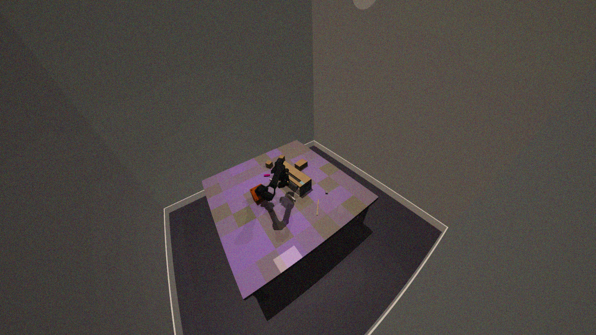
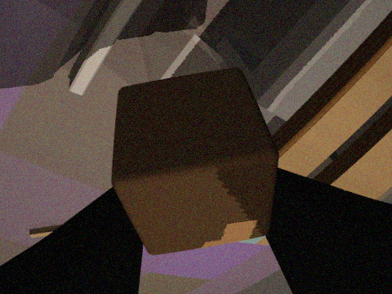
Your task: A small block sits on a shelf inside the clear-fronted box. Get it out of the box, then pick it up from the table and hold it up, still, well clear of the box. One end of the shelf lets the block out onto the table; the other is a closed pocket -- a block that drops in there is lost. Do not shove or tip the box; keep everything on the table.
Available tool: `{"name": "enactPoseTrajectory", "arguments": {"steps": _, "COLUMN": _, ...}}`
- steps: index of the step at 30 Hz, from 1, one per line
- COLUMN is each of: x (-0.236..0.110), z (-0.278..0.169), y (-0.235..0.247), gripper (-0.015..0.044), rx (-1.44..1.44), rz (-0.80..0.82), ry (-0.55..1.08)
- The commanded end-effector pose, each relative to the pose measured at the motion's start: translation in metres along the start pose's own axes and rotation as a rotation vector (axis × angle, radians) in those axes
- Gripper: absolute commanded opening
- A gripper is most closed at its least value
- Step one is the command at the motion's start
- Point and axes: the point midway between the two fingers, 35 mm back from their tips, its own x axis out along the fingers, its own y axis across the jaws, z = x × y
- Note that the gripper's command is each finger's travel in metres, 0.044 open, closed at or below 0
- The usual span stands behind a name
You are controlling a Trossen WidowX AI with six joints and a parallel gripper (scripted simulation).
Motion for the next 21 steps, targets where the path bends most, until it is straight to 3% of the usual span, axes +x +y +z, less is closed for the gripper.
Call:
{"name": "enactPoseTrajectory", "arguments": {"steps": 1, "x": -0.0064, "z": -0.0042, "y": -0.0025, "gripper": 0.0000, "rx": -0.200, "rz": -0.005, "ry": 0.036}}
{"name": "enactPoseTrajectory", "arguments": {"steps": 21, "x": -0.0081, "z": -0.0049, "y": -0.0028, "gripper": 0.0000, "rx": -0.267, "rz": -0.004, "ry": 0.046}}
